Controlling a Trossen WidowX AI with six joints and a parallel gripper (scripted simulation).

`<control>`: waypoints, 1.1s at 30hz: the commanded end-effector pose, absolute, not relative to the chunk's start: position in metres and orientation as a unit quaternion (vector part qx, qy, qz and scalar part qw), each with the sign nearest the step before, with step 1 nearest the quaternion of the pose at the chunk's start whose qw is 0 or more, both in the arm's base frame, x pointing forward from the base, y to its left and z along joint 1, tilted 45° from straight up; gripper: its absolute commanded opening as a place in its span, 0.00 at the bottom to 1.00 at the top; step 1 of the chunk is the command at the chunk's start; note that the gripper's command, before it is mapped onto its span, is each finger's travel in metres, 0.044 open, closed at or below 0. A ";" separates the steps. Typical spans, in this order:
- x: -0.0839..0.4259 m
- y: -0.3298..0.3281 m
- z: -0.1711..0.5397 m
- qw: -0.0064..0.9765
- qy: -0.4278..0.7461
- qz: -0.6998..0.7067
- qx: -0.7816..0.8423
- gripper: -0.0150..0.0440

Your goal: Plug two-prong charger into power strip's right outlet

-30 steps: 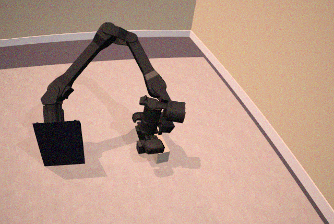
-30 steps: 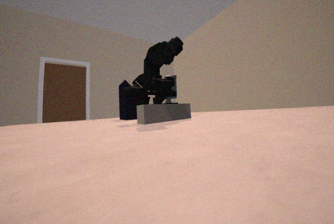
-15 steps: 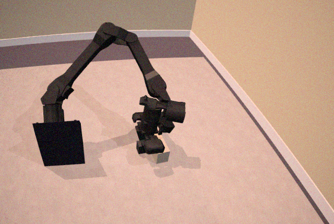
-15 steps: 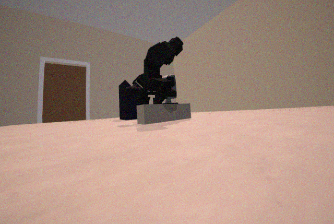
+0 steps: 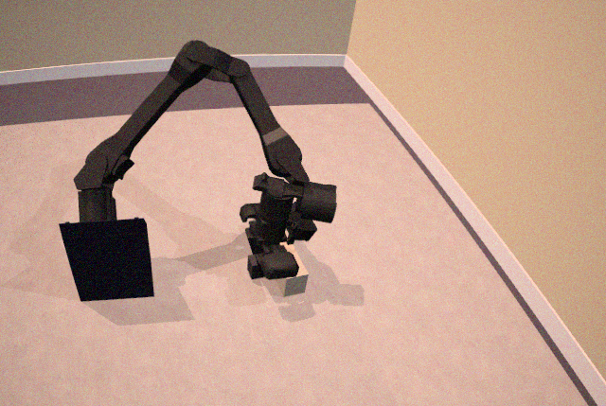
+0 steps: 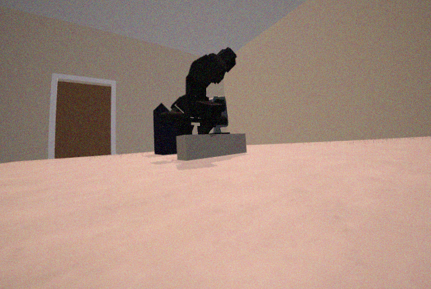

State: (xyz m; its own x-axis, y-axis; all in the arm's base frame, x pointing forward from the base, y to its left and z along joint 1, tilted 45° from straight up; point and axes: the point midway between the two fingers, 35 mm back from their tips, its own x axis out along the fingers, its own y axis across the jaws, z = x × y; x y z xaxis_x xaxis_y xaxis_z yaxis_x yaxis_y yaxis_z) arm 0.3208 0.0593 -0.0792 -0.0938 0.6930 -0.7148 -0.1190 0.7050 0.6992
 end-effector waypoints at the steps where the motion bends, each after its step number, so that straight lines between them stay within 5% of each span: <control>1: 0.329 0.060 -0.077 0.648 0.656 0.323 0.212 0.25; 33: 0.328 0.062 -0.080 0.648 0.656 0.323 0.212 0.25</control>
State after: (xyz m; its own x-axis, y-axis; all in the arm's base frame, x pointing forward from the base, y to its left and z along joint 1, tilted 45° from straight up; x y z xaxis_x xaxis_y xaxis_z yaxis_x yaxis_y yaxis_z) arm 0.3200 0.0594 -0.0806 -0.0930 0.6927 -0.7152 -0.1200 0.7053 0.6987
